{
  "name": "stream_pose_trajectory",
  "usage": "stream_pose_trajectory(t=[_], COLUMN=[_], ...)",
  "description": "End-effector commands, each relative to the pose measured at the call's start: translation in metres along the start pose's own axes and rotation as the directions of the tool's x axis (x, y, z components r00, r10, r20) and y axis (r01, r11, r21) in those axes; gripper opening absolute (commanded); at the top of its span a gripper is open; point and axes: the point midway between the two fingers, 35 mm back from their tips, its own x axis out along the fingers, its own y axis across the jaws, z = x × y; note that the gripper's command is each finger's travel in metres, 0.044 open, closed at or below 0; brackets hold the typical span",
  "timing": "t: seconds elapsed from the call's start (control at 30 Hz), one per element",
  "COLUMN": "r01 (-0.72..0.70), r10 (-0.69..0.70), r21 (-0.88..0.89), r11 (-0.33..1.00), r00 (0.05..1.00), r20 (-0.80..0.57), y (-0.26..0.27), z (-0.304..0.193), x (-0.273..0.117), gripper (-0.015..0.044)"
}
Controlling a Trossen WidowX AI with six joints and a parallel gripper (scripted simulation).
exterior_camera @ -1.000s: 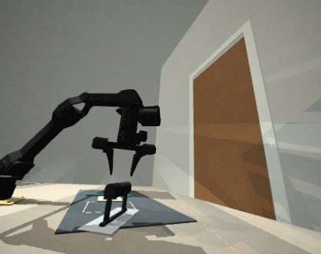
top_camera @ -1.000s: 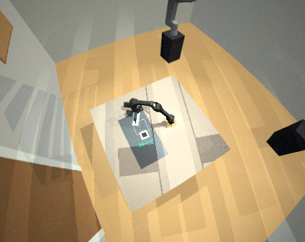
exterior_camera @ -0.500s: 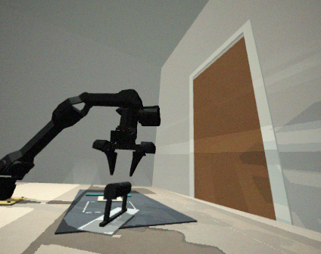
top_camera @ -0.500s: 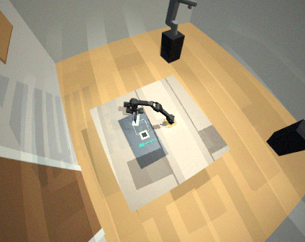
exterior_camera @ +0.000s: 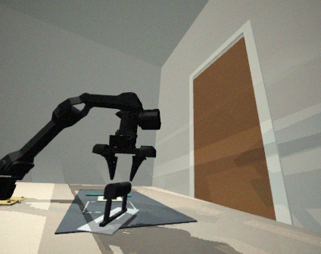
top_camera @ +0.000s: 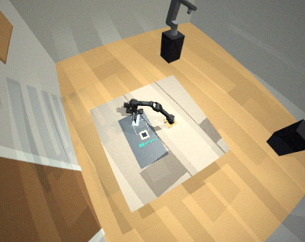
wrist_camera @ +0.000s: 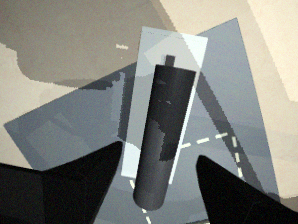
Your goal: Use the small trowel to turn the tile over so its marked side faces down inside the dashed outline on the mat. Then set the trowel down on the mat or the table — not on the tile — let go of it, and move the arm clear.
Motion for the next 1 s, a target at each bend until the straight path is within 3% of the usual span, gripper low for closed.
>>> stream_pose_trajectory(t=[0.0,0.53,0.7,0.97], r01=[0.006,0.006,0.006,0.006], r10=[-0.006,-0.006,-0.006,-0.006], r21=[0.003,0.003,0.003,0.003], r11=[1.0,1.0,1.0,1.0], r00=[1.0,1.0,1.0,1.0], r20=[0.002,0.002,0.002,0.002], y=[-0.001,-0.001,-0.001,-0.001], z=[0.0,0.0,0.0,0.0], x=[0.008,0.031,0.031,0.031], gripper=[0.027,0.027,0.0139,0.013])
